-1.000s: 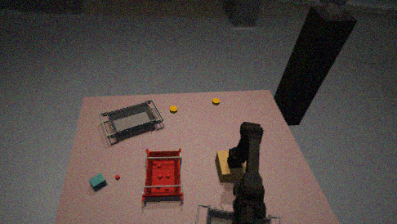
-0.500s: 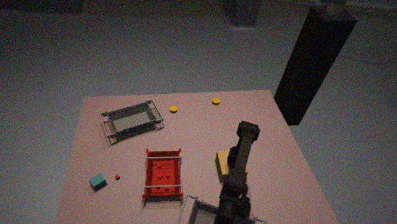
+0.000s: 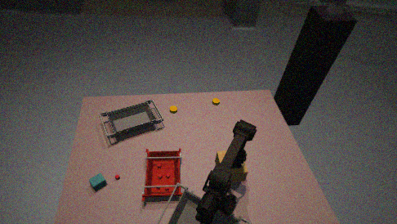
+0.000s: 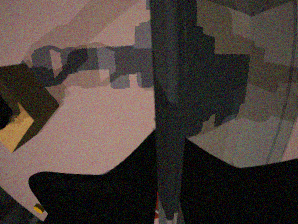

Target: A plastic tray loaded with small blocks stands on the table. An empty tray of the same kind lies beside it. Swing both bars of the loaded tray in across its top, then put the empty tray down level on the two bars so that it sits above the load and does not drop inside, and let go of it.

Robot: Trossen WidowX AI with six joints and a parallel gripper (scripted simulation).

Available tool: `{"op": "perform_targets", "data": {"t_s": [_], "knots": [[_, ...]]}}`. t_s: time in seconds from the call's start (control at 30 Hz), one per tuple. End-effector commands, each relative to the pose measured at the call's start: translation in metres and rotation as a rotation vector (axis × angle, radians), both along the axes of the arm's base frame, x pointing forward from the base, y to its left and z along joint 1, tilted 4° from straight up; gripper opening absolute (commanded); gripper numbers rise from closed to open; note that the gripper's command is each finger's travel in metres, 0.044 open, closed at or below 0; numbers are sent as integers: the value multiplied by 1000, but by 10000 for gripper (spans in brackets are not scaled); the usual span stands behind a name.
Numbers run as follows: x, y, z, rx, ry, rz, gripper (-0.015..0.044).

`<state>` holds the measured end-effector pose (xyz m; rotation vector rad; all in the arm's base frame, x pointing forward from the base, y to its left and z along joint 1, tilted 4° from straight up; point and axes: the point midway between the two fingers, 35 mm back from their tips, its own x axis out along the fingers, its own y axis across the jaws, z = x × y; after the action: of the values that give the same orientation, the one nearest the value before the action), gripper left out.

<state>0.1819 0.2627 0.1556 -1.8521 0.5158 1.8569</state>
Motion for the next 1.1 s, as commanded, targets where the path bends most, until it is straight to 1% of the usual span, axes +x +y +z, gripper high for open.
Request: {"op": "perform_targets", "data": {"t_s": [0.0, 1.07], "knots": [[13, -5, 4, 19, -5, -51, 0], [95, -93, -1, 18, 18, -444, 0]]}}
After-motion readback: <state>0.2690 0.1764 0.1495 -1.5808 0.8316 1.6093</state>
